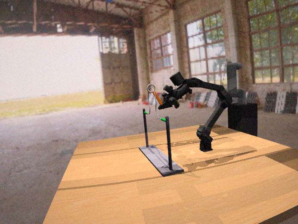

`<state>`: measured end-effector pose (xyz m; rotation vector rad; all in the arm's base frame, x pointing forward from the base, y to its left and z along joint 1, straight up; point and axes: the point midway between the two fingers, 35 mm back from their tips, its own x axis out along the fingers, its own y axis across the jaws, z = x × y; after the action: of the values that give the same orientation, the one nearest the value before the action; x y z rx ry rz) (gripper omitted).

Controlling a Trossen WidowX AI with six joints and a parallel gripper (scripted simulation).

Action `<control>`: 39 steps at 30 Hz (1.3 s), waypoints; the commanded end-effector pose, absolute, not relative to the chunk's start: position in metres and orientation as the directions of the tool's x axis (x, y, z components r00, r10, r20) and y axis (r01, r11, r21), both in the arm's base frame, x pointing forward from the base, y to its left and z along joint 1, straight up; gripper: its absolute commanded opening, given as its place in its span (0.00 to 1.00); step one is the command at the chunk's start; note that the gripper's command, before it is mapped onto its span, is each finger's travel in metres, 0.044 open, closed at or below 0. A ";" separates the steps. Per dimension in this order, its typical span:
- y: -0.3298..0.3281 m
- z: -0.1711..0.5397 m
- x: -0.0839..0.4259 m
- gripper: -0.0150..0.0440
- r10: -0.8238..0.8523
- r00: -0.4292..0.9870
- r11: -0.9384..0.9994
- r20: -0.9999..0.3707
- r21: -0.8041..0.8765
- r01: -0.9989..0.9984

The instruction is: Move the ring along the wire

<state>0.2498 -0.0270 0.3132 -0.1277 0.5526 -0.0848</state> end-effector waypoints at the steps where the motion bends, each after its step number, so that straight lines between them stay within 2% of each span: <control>1: -0.030 0.313 0.250 0.00 -0.149 0.850 0.977 -0.505 -0.206 0.048; 39: -0.050 0.321 0.251 0.00 -0.394 0.867 0.707 -0.306 -0.704 0.074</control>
<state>0.2511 -0.0477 0.3207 -0.6999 0.4677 -0.2549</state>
